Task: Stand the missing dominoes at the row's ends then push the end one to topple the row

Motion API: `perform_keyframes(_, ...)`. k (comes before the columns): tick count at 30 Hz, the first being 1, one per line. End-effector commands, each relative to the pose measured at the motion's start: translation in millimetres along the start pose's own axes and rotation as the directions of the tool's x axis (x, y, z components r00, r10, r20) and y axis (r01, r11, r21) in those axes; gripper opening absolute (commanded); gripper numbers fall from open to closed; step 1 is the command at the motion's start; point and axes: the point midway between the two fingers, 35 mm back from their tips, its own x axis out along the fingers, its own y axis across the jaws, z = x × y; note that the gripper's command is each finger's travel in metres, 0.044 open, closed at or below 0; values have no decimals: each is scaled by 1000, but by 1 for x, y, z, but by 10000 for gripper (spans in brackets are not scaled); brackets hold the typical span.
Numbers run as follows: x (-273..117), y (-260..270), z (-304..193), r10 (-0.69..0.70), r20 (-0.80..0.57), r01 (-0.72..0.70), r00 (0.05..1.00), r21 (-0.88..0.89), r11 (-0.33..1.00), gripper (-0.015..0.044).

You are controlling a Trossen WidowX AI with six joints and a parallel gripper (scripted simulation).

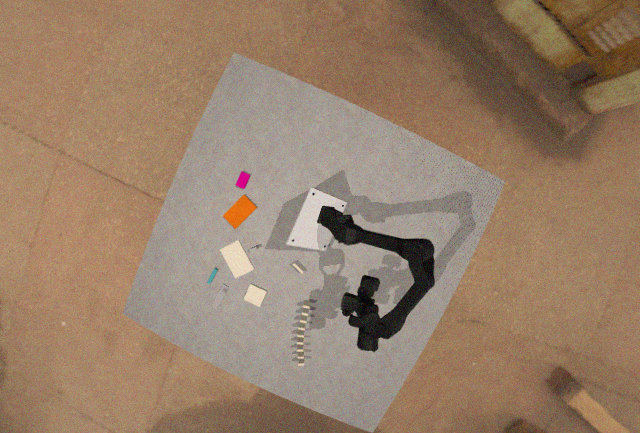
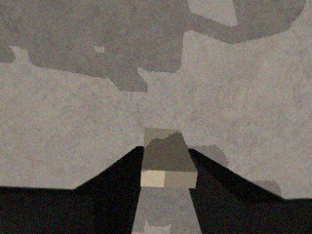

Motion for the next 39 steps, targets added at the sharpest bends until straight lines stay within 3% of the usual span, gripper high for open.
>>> perform_keyframes(1,-58,-3,-4,5,-18,-5,1000,-7,1000,107)
perform_keyframes(3,-77,-7,-6,8,-28,-9,1000,-5,1000,107)
perform_keyframes(10,-80,-7,-5,9,-29,-10,1000,-18,1000,107)
perform_keyframes(15,-80,24,26,12,-16,-16,1000,-346,938,107)
perform_keyframes(20,-80,53,70,12,-6,-13,1000,-675,738,107)
perform_keyframes(25,-79,75,118,9,-3,-7,1000,-899,437,107)
perform_keyframes(35,-77,92,182,13,-15,-15,1000,-999,-32,107)
perform_keyframes(39,-77,93,187,13,-16,-15,1000,-998,-65,107)
